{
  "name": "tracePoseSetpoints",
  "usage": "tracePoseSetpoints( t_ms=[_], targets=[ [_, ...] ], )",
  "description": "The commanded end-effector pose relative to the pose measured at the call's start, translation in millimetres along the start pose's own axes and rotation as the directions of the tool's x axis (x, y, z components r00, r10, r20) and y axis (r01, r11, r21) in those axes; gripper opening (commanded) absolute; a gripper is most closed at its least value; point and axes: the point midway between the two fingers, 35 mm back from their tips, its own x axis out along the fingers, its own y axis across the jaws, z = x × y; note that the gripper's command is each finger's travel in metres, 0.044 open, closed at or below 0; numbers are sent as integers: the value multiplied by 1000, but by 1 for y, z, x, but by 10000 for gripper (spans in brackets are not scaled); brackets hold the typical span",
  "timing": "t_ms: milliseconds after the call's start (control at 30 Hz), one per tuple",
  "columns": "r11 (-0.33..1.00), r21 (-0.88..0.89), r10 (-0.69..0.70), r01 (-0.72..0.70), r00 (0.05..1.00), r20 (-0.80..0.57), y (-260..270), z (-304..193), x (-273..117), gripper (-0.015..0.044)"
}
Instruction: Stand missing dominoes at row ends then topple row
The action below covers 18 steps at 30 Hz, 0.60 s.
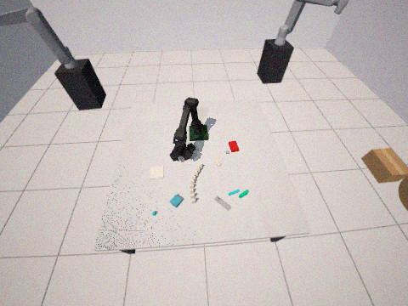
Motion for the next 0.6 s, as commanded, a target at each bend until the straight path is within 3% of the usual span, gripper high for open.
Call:
tracePoseSetpoints(
  t_ms=[0,200,567],
  targets=[
    [1000,1,7,-7,1000,-13,2,-3,10,440],
    [1000,1,8,-8,1000,-14,3,-3,15,440],
    [1000,1,8,-8,1000,-14,3,-3,15,151]
  ],
)
